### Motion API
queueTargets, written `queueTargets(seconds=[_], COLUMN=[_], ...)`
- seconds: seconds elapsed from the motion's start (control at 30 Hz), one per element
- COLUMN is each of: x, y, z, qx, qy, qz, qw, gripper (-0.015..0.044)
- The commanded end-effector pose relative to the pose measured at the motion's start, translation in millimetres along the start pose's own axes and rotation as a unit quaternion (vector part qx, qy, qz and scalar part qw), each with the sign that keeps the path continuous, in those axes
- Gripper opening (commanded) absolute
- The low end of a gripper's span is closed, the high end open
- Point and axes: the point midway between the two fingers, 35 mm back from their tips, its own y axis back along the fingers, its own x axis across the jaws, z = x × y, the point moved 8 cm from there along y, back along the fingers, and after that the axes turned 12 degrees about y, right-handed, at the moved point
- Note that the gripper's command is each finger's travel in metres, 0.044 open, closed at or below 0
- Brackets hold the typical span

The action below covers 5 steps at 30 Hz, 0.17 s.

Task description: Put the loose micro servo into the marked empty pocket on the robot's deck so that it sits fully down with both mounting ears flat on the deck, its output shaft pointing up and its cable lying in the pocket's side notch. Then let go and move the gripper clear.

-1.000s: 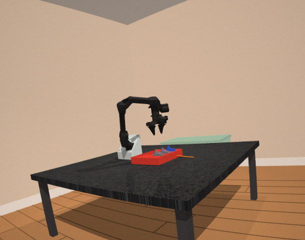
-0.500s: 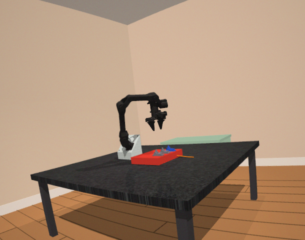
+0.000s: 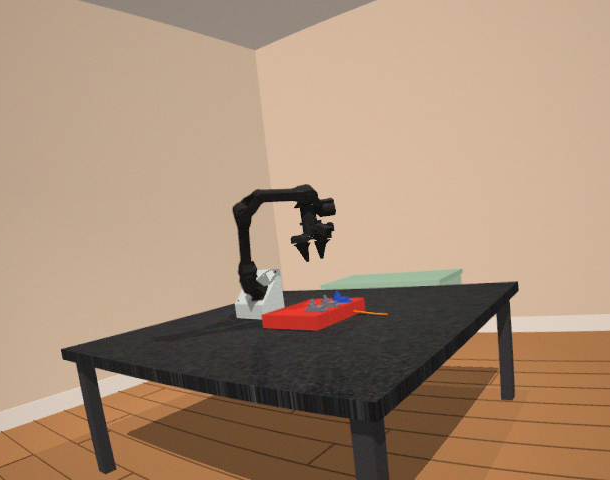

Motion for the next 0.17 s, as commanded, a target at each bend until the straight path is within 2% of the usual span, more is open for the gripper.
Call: queueTargets(seconds=[0.0,0.13], x=[0.8,0.8], y=[-0.8,-0.8], z=[-0.2,-0.2], qx=[0.004,0.004], qy=[-0.001,-0.001], qz=[0.0,0.0], qw=[1.0,1.0], gripper=[0.044,0.044])
